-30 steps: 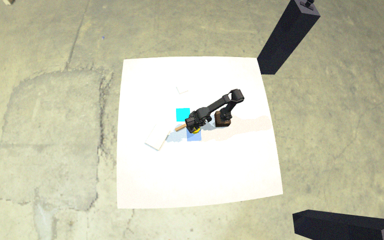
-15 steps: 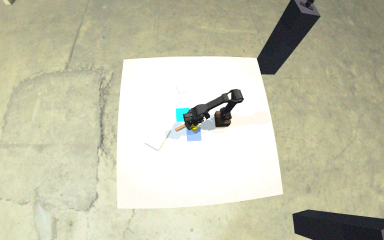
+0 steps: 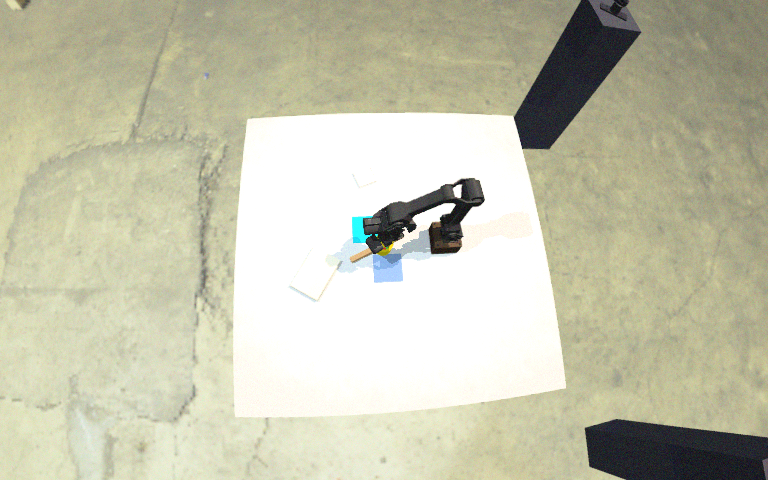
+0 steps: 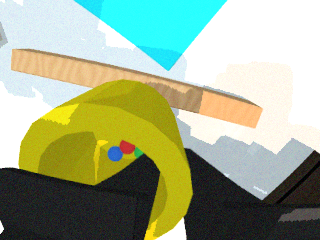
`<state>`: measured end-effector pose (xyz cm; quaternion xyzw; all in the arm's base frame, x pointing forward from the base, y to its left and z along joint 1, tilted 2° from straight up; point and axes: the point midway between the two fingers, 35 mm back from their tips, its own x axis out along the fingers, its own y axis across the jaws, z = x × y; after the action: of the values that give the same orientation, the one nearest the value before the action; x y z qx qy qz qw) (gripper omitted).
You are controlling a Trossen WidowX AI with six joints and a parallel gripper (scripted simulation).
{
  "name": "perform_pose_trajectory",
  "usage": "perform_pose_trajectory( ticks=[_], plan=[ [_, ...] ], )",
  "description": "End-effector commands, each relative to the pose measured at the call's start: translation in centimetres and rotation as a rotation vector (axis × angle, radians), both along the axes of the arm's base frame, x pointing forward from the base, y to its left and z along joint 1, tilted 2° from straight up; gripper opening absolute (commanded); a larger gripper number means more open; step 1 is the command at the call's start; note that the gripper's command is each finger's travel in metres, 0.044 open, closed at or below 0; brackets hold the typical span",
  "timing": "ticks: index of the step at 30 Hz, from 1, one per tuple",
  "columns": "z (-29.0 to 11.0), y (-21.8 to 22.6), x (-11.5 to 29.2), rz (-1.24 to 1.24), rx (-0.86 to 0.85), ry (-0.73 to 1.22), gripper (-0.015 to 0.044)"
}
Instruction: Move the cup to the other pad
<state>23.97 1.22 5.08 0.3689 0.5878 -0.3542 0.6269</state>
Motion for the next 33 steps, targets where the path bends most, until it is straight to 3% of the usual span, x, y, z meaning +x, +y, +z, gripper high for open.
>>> perform_pose_trajectory(
  ticks=[1, 33],
  plan=[
    [0.0, -0.6, 0.5, 0.002, 0.004, 0.001, 0.0],
    [0.6, -6.7, 3.4, 0.002, -0.003, -0.002, 0.0]
  ],
)
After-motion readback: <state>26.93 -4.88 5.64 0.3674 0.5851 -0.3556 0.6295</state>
